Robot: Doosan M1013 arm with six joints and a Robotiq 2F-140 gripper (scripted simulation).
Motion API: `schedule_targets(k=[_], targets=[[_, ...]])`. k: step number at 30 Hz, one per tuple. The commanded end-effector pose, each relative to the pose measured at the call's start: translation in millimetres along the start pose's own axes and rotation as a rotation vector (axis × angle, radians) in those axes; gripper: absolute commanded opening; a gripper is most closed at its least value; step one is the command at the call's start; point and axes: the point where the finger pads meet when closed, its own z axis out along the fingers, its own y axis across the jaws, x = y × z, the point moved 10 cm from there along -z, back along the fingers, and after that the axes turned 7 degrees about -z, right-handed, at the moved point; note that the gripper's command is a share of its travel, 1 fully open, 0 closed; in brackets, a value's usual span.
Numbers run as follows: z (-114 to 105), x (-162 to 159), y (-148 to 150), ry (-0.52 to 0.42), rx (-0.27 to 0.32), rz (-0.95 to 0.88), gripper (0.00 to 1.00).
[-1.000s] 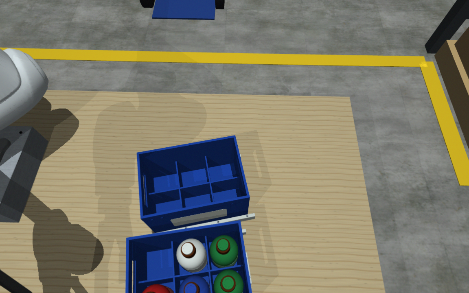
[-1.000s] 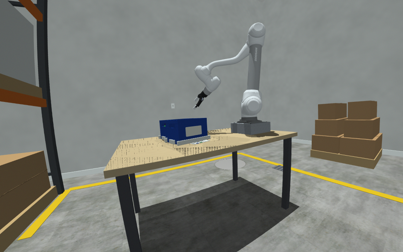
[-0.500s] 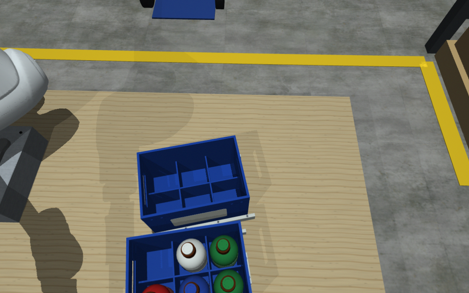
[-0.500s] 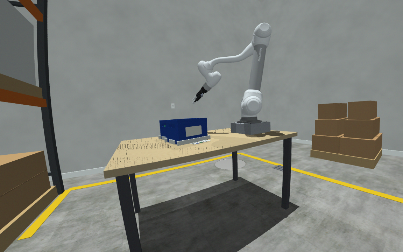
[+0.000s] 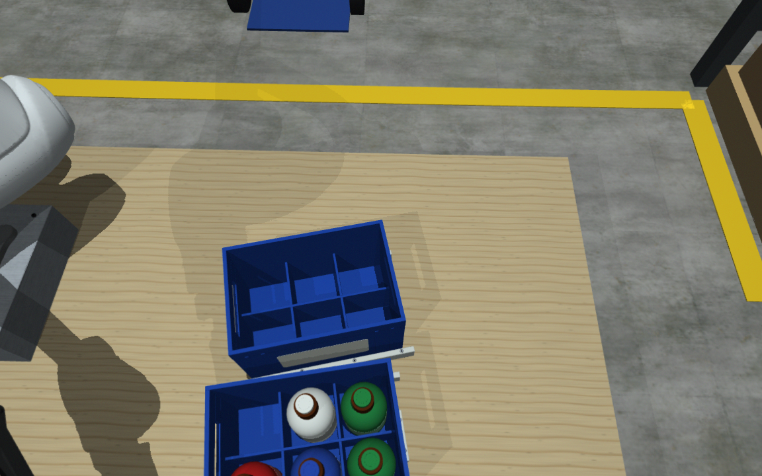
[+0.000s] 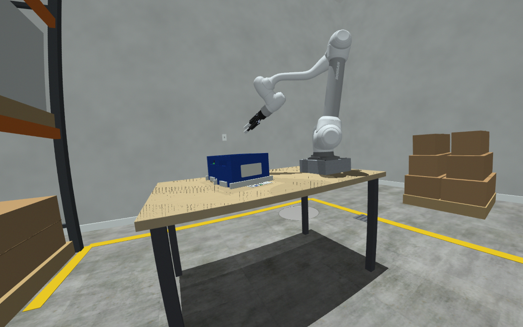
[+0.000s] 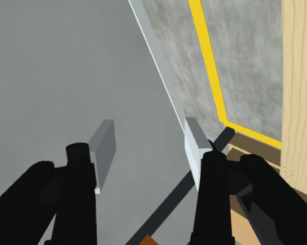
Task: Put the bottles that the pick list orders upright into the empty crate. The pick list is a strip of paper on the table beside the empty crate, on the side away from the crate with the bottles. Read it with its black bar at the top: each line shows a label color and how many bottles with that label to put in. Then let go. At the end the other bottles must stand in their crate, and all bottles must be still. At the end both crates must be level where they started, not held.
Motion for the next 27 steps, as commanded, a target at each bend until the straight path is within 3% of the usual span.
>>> schedule_targets(k=[1,3,15,20,27], targets=[[1,-7,2,-0.068,-0.034,-0.051,0.38],[1,-12,3,-0.118,-0.058,-0.088,0.38],[-1,-59,20,-0.12,-0.059,-0.089,0.38],[-3,-70,24,-0.241,-0.123,-0.184,0.38],[-7,-92,35,-0.242,-0.123,-0.185,0.38]])
